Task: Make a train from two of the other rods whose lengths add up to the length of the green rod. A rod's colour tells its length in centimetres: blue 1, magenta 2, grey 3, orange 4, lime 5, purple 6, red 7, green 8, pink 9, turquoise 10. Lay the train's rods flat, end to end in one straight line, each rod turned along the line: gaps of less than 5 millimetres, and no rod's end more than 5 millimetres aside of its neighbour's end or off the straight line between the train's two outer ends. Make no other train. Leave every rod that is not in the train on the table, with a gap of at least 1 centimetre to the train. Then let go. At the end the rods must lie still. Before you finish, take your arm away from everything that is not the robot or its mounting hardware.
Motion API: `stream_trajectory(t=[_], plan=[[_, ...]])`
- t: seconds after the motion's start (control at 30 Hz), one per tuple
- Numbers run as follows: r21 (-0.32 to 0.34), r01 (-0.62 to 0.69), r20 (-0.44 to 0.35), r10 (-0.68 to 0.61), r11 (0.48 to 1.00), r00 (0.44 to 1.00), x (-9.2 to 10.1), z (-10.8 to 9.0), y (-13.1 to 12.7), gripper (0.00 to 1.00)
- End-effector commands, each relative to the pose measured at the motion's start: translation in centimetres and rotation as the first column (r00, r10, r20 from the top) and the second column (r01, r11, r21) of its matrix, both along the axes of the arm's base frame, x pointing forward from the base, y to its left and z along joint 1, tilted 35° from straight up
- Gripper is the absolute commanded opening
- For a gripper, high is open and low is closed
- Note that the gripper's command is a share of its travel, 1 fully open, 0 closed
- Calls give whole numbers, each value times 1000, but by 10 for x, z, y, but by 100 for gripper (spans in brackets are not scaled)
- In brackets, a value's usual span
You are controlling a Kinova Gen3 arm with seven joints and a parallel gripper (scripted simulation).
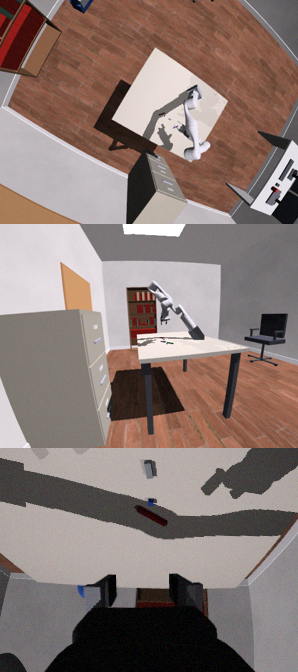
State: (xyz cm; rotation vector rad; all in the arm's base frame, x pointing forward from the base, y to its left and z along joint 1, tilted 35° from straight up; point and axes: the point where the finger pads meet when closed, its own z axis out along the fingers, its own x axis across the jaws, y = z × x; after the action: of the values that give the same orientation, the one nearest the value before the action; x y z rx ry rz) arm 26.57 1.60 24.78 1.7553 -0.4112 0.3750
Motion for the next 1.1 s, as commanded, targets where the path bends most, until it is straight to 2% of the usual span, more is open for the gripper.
stream_trajectory(t=[0.0,0.4,0.67,0.87,0.93,1.07], plan=[[6,4,13,-4,1000,1000,1,0,-1,100],[44,32,102,-36,999,994,5,-4,-6,100],[94,66,214,-85,993,973,11,-10,-13,100],[146,97,319,-140,984,937,17,-14,-19,100],[146,97,319,-140,984,937,17,-14,-19,100],[188,120,395,-187,975,900,21,-18,-24,100]])
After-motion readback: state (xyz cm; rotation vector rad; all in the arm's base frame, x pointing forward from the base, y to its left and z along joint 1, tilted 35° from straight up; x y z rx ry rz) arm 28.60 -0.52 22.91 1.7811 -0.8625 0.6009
